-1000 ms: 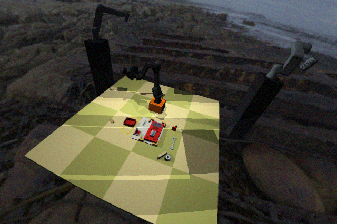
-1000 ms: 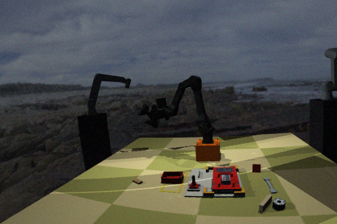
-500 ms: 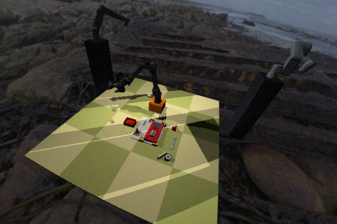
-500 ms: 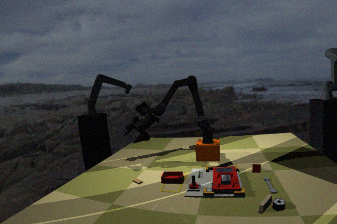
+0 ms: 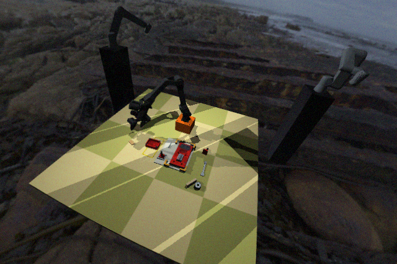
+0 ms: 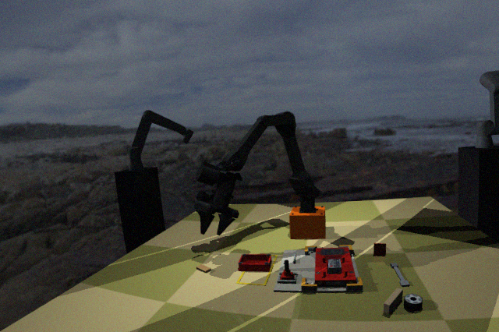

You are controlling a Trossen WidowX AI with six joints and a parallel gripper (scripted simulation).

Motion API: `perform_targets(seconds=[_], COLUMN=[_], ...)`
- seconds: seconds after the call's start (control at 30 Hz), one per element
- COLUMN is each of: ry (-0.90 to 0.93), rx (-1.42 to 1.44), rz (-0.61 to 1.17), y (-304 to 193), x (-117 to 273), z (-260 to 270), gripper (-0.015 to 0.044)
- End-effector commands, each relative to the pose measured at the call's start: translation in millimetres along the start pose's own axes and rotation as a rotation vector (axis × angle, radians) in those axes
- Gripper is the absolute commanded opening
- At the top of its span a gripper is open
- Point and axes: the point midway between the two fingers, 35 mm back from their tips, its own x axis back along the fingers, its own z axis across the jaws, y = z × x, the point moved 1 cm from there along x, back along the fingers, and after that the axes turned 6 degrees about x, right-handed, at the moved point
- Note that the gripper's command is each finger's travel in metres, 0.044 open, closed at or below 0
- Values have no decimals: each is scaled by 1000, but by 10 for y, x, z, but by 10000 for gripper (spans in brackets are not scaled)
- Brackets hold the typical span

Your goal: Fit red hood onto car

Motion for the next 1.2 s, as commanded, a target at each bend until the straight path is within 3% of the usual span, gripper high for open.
perform_targets(seconds=[0.0,0.23,1.17], ry=[-98,-316,-322], rx=[103,317,323], rz=[124,309,312], y=[-522,-1413,-1427], x=[53,330,160], z=[160,200,165], gripper=[440,440,440])
